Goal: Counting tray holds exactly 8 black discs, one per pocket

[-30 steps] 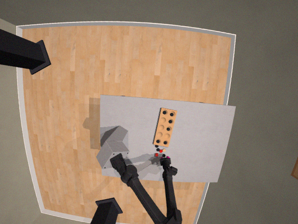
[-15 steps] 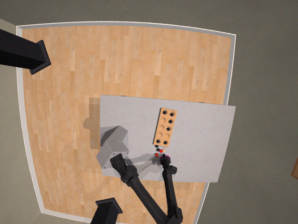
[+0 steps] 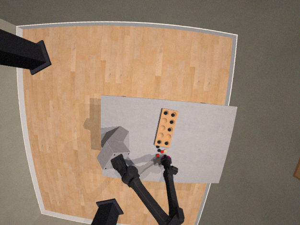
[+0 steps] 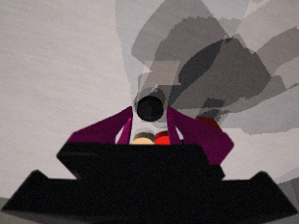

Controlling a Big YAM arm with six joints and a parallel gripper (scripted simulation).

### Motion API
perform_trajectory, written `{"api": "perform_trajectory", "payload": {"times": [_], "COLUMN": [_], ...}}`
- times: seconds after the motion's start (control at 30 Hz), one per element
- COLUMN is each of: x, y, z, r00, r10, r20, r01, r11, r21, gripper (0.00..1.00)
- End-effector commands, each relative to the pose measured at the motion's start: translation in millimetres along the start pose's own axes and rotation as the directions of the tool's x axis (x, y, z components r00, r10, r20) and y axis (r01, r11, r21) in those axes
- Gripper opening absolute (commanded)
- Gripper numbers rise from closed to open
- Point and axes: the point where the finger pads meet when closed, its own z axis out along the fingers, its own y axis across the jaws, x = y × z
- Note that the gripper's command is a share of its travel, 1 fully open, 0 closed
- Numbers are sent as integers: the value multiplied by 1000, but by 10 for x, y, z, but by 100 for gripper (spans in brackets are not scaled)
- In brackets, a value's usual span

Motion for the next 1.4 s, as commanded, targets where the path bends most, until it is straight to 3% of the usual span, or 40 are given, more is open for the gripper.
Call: {"api": "perform_trajectory", "payload": {"times": [0.0,1.0,1.03,1.37], "x": [-75,-59,-57,-57], "y": [-19,-41,-42,-42], "z": [51,69,68,68], "r00": [1000,1000,1000,1000], "r10": [-6,-6,-6,-6], "r20": [12,9,9,9], "r01": [6,6,6,6], "r11": [1000,1000,1000,1000], "r21": [-3,1,1,1], "gripper": [44,44,0,0]}}
